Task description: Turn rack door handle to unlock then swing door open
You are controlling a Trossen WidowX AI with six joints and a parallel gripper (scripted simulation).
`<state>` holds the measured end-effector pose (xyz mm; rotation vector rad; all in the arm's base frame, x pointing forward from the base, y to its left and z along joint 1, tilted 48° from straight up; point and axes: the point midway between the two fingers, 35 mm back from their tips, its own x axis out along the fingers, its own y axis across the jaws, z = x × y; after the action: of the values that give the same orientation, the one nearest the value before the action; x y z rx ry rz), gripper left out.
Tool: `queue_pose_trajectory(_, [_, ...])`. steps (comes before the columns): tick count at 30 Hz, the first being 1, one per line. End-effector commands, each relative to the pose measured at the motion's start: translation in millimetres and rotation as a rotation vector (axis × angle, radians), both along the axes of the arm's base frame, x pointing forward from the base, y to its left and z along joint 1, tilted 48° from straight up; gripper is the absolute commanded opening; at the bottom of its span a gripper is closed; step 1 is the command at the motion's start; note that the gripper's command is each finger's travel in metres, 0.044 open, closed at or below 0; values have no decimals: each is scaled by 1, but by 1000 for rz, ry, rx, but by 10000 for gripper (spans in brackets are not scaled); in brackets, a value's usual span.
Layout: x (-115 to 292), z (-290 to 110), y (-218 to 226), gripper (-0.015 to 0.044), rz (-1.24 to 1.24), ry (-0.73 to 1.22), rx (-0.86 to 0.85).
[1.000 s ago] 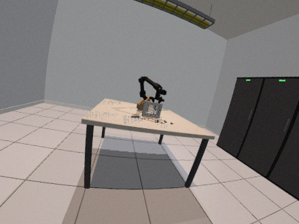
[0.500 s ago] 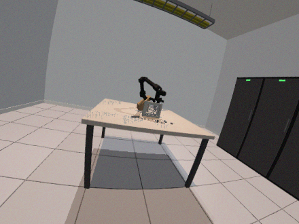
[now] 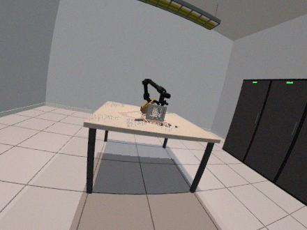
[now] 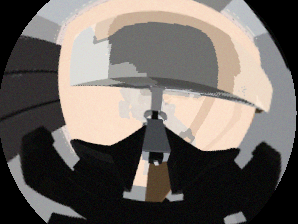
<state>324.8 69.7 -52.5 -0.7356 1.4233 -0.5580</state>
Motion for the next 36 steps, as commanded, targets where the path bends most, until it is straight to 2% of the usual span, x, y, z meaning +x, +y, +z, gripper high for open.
queue_pose_trajectory(1, [0, 0, 0, 14, 23, 24, -4])
queue_pose_trajectory(36, [0, 0, 0, 14, 1175, 1287, -152])
